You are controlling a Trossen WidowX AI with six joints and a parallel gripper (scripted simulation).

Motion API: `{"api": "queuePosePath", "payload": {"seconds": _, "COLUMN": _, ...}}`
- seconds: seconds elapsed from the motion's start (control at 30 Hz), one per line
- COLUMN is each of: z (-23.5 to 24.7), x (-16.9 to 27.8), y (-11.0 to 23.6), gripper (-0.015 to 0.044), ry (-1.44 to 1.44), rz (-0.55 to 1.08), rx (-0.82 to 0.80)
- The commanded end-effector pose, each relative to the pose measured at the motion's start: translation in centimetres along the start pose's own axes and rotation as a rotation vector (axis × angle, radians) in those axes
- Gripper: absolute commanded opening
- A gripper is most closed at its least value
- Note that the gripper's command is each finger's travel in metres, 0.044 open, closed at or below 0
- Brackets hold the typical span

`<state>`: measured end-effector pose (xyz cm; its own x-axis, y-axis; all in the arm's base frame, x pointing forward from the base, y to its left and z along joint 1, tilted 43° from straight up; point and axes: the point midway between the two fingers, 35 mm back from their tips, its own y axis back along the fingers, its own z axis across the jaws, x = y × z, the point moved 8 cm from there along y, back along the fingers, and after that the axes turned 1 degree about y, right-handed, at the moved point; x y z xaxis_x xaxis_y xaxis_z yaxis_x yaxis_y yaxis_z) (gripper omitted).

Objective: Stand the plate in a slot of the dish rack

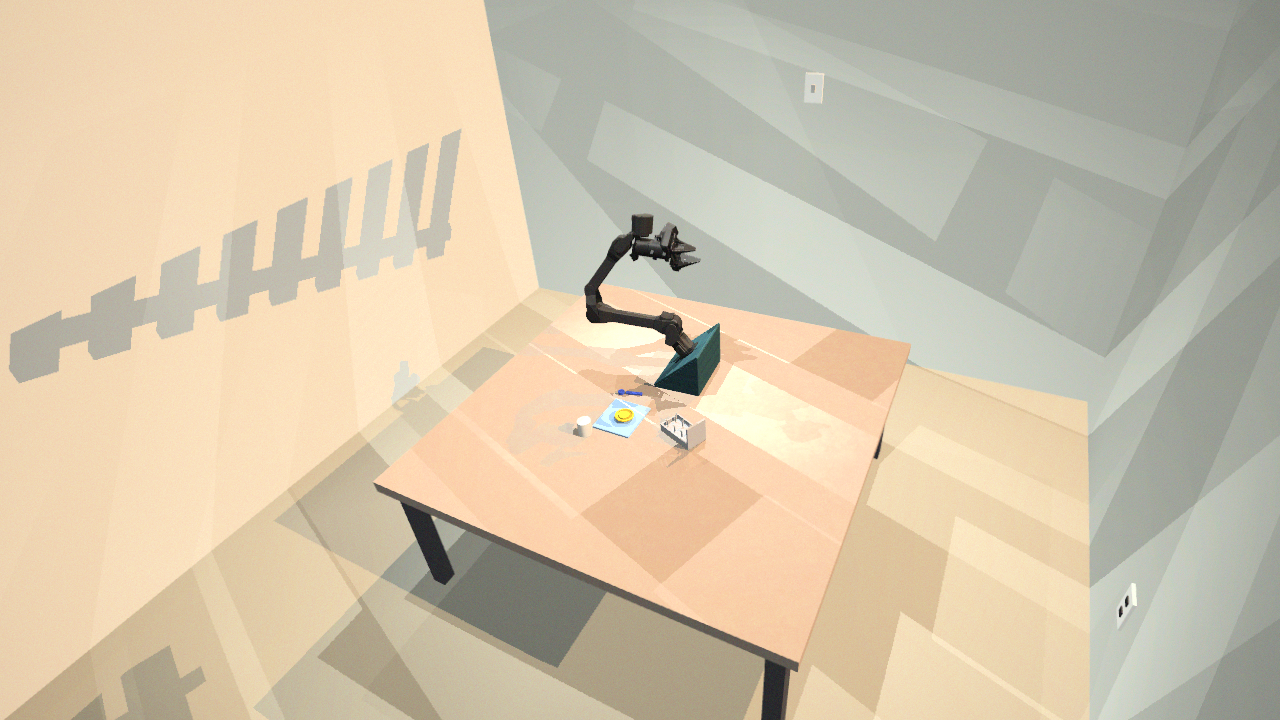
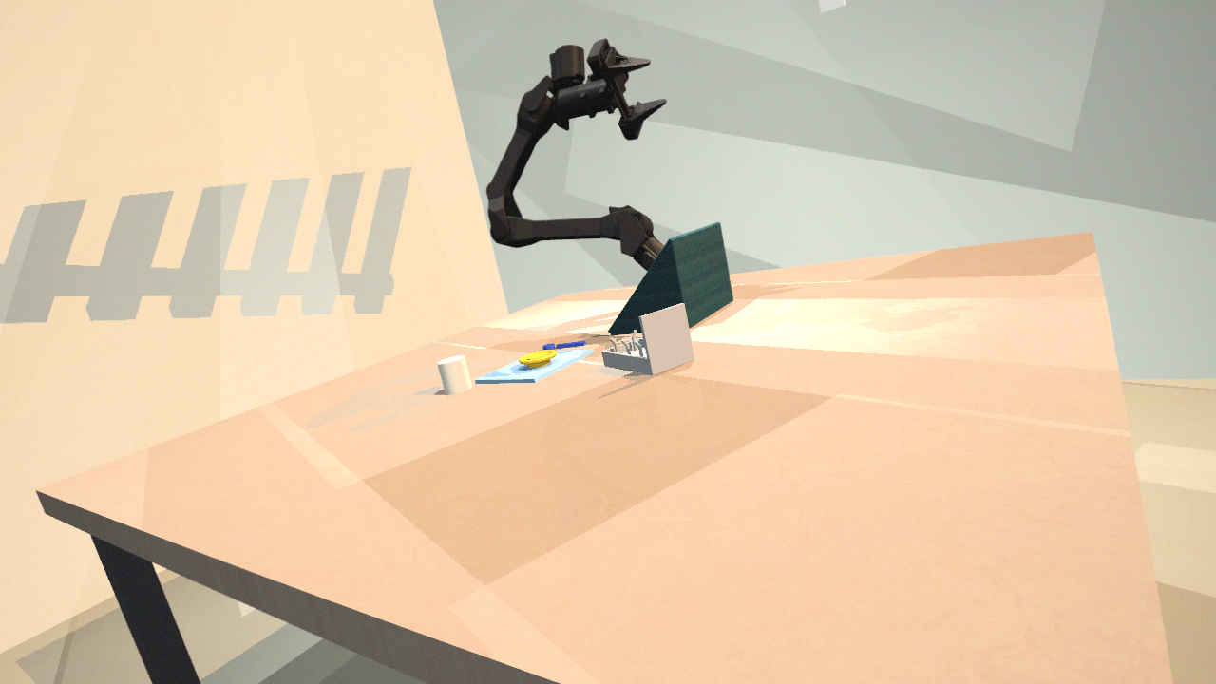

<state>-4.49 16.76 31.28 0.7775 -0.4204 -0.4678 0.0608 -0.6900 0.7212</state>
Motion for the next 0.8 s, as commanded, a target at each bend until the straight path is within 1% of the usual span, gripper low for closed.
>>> {"api": "queuePosePath", "payload": {"seconds": 0.0, "z": -1.3, "x": 0.9, "y": -1.2, "gripper": 0.04, "ry": -0.095, "rz": 0.089, "rx": 0.041}}
{"api": "queuePosePath", "payload": {"seconds": 0.37, "z": -4.8, "x": 4.4, "y": -3.6, "gripper": 0.04, "ry": -0.358, "rz": 0.322, "rx": 0.145}}
{"api": "queuePosePath", "payload": {"seconds": 0.77, "z": -8.3, "x": 9.9, "y": -5.1, "gripper": 0.04, "ry": -0.638, "rz": 0.57, "rx": 0.264}}
